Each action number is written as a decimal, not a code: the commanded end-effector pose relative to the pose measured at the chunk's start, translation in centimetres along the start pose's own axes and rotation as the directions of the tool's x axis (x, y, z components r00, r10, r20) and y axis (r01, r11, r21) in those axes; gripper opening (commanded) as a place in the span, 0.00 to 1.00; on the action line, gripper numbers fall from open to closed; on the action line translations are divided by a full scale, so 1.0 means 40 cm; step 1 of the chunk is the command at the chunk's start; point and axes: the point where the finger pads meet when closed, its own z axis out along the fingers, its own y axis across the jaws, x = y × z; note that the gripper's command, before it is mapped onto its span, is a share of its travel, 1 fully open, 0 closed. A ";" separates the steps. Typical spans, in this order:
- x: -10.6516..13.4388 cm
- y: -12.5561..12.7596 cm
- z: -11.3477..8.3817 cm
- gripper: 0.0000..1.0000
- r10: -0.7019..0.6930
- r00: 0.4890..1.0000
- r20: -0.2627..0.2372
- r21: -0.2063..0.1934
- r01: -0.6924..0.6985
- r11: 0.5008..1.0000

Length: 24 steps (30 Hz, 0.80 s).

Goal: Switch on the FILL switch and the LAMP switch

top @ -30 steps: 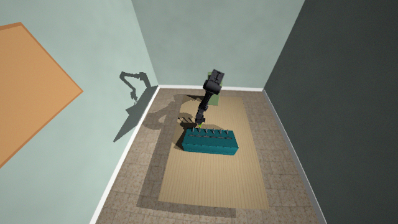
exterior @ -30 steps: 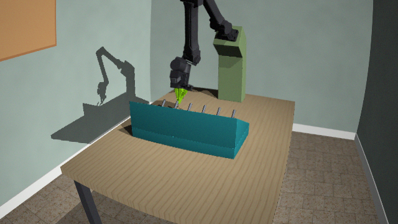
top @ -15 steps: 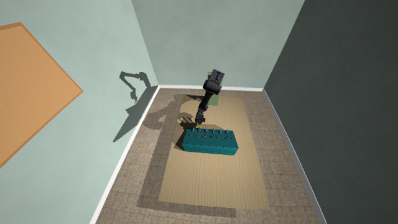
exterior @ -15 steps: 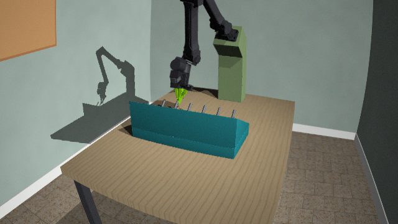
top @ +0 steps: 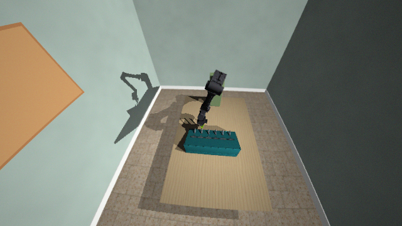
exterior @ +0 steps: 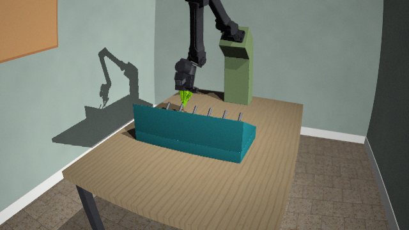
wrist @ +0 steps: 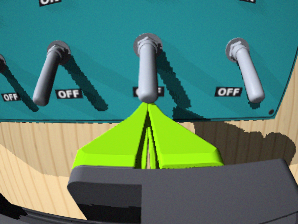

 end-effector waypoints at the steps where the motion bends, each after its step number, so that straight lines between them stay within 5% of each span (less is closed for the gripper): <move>1: -0.095 0.009 0.000 0.00 -0.018 0.997 0.081 -0.005 0.018 1.000; 24: -0.100 0.010 0.000 0.00 -0.016 0.997 0.076 -0.006 0.017 1.000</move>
